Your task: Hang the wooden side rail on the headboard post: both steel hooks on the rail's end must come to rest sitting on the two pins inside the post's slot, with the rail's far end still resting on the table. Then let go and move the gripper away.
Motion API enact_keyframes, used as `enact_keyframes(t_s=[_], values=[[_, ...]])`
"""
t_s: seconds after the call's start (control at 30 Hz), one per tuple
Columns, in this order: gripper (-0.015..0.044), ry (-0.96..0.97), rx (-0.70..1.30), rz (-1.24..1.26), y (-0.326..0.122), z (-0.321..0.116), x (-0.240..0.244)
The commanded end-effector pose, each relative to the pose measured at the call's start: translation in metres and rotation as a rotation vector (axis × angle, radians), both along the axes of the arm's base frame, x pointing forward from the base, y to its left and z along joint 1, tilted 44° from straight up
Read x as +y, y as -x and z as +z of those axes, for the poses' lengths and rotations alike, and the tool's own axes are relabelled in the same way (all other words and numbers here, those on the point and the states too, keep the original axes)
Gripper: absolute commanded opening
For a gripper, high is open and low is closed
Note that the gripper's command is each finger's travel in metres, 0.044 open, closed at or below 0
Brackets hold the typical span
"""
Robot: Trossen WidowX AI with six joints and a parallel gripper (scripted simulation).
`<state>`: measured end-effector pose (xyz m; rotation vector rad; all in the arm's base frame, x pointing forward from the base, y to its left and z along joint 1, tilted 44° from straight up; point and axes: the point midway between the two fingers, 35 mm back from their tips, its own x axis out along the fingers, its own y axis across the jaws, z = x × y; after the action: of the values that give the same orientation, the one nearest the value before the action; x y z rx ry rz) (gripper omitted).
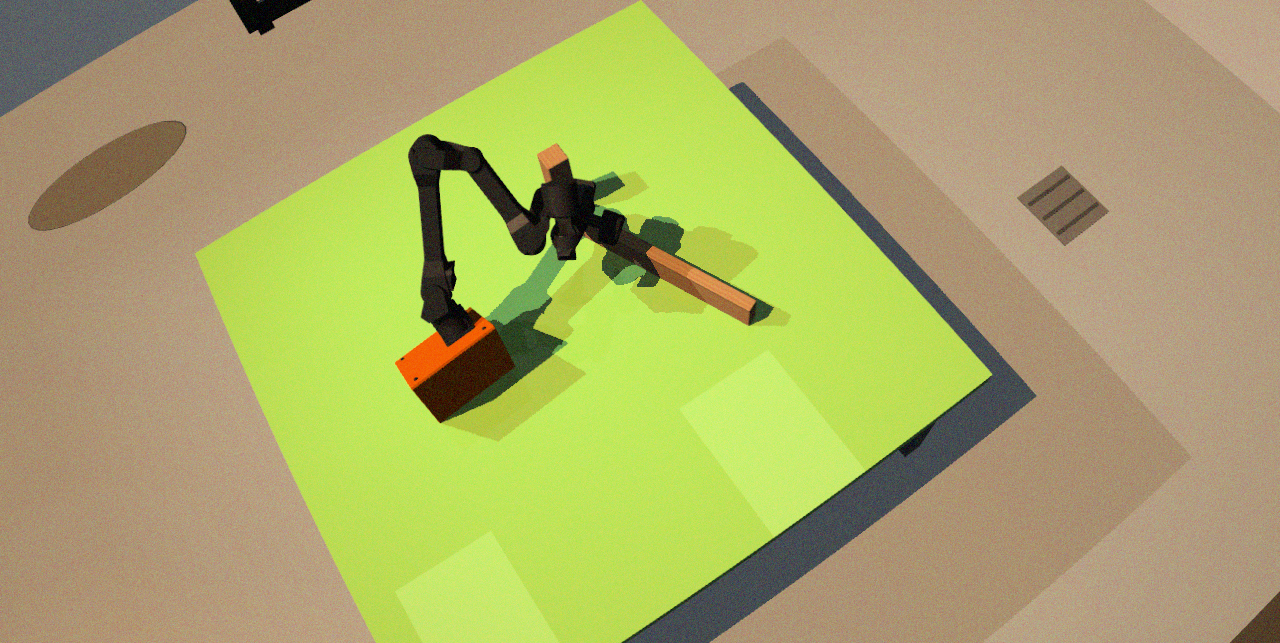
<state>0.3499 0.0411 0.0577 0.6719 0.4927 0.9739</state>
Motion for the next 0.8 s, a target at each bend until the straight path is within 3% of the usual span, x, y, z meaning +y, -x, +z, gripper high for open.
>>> enact_keyframes(t_s=[0.0, 0.17, 0.77], values=[[0.044, -0.072, 0.405, -0.124, -0.051, -0.023, -0.017], [0.044, -0.101, 0.741, -0.225, -0.078, -0.037, -0.027], [0.044, -0.07, 1.325, -0.416, -0.09, -0.036, -0.04]])
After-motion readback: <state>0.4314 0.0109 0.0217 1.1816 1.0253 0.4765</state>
